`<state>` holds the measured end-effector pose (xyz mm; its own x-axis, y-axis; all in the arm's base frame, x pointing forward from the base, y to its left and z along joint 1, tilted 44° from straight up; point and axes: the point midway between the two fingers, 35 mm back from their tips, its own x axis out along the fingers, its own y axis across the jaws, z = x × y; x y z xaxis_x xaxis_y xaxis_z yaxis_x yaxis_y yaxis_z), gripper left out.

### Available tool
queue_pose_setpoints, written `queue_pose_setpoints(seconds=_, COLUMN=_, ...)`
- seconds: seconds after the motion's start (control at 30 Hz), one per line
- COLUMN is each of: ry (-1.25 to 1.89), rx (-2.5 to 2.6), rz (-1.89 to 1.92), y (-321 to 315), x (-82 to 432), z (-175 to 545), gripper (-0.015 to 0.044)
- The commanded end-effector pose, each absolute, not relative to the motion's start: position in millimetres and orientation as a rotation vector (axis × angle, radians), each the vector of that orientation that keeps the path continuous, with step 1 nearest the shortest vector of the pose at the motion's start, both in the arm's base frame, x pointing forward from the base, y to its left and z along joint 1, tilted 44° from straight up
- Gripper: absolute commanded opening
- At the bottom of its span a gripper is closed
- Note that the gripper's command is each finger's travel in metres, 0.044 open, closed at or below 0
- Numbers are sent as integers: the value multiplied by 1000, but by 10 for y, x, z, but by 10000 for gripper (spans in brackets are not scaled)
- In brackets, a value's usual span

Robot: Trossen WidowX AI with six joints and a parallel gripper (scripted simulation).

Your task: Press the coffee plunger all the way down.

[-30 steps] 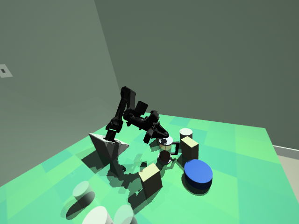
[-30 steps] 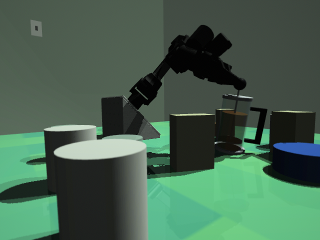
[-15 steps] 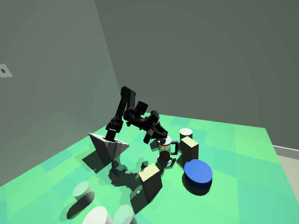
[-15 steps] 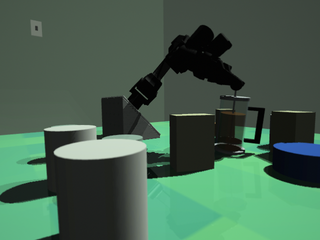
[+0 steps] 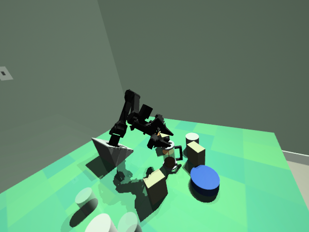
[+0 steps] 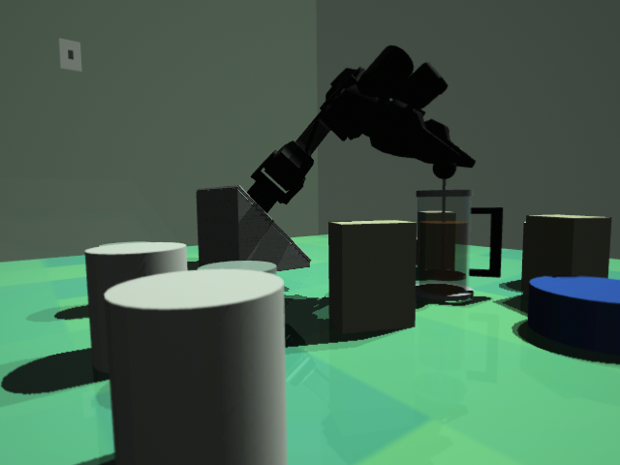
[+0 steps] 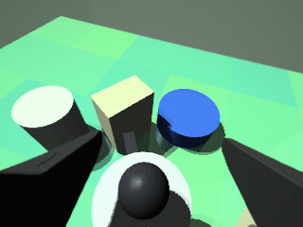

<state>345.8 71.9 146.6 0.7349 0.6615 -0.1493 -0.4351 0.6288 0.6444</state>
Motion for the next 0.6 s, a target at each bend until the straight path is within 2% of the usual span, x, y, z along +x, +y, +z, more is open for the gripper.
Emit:
queue_pose_setpoints(seconds=0.0, ry=389, rx=609, rz=647, y=516, x=3440, z=1660, gripper=440)
queue_pose_setpoints(seconds=0.17, ry=395, rx=619, rz=650, y=180, x=3262, z=2010, gripper=440)
queue_pose_setpoints(seconds=0.57, ry=395, rx=619, rz=650, y=170, x=3252, z=2013, gripper=440)
